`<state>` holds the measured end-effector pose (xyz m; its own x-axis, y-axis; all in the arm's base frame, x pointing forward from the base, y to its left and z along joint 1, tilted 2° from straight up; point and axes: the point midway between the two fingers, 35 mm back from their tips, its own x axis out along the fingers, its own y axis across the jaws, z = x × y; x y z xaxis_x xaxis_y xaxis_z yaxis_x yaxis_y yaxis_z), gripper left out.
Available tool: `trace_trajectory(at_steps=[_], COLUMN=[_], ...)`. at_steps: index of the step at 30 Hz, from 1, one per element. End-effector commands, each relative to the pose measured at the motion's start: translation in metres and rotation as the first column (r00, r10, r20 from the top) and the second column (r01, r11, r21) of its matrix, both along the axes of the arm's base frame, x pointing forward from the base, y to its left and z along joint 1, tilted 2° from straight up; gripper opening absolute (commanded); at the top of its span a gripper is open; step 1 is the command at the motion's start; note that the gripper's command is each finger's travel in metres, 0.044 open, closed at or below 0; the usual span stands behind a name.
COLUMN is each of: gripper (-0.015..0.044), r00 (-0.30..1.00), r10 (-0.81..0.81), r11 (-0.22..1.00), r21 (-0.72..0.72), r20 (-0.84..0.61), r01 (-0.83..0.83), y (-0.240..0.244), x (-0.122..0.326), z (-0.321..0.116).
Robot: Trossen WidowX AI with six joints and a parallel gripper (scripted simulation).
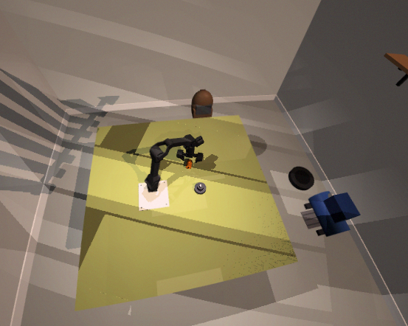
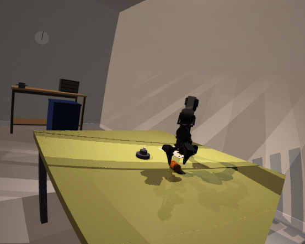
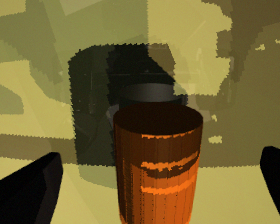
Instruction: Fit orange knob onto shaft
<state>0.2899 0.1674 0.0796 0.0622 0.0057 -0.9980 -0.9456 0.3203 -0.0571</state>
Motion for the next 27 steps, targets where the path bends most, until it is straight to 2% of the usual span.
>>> trace_trajectory(at_steps=[1, 13, 21, 27], gripper=[0.0440, 0.0440, 0.0240, 0.0240], r00=[1.000, 1.000, 1.000, 1.000], r10=[-0.006, -0.006, -0.006, -0.006], r11=[1.000, 1.000, 1.000, 1.000], r21=[-0.001, -0.002, -0.002, -0.002], r20=[-0.010, -0.010, -0.010, -0.010], r01=[0.006, 0.006, 0.006, 0.006], y=[0.000, 0.000, 0.000, 0.000], x=[-0.001, -0.001, -0.001, -0.001], z=[-0.009, -0.026, -0.026, -0.026])
